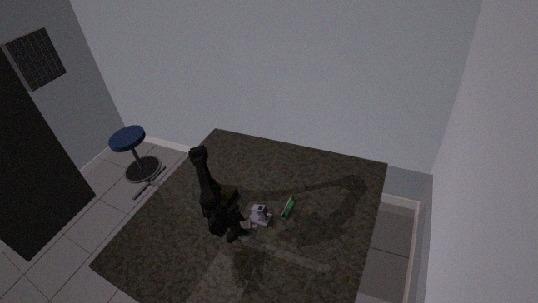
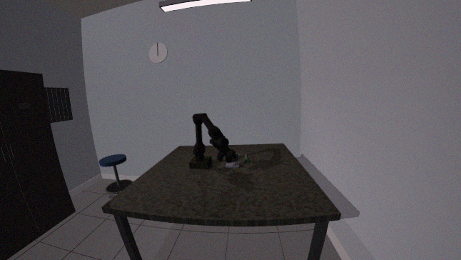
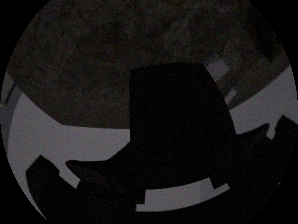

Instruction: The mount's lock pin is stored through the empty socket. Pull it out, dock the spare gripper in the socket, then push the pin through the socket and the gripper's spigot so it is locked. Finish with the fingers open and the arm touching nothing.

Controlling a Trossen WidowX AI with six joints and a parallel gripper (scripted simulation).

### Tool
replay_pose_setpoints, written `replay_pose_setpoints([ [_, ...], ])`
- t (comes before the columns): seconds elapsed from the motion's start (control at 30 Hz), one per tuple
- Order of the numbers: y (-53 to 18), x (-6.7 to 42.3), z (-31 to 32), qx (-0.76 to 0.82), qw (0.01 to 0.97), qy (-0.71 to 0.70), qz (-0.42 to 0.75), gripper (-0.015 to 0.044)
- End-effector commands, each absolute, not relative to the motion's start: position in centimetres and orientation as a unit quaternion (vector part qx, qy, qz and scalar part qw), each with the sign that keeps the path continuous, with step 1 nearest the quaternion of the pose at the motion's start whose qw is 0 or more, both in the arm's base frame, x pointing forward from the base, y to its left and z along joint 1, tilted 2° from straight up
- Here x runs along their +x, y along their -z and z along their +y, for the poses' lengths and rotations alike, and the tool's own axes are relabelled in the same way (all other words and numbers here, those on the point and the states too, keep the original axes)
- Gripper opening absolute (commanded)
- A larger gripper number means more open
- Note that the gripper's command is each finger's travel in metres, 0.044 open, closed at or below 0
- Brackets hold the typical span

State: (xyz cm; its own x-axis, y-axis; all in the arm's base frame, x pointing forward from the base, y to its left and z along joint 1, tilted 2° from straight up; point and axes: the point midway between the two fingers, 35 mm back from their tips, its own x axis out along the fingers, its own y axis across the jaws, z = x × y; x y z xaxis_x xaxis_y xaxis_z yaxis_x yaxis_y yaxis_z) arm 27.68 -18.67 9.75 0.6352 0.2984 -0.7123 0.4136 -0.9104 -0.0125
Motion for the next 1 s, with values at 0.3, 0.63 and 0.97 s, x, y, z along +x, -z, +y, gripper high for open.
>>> replay_pose_setpoints([
  [0.3, -9.8, 27.8, -18.3, 0.897, 0.101, 0.377, 0.206, 0.0000],
  [0.63, -10.6, 28.1, -15.6, 0.858, 0.267, 0.357, 0.254, 0.0000],
  [0.97, -11.3, 28.1, -13.1, 0.793, 0.422, 0.325, 0.294, 0.0000],
])
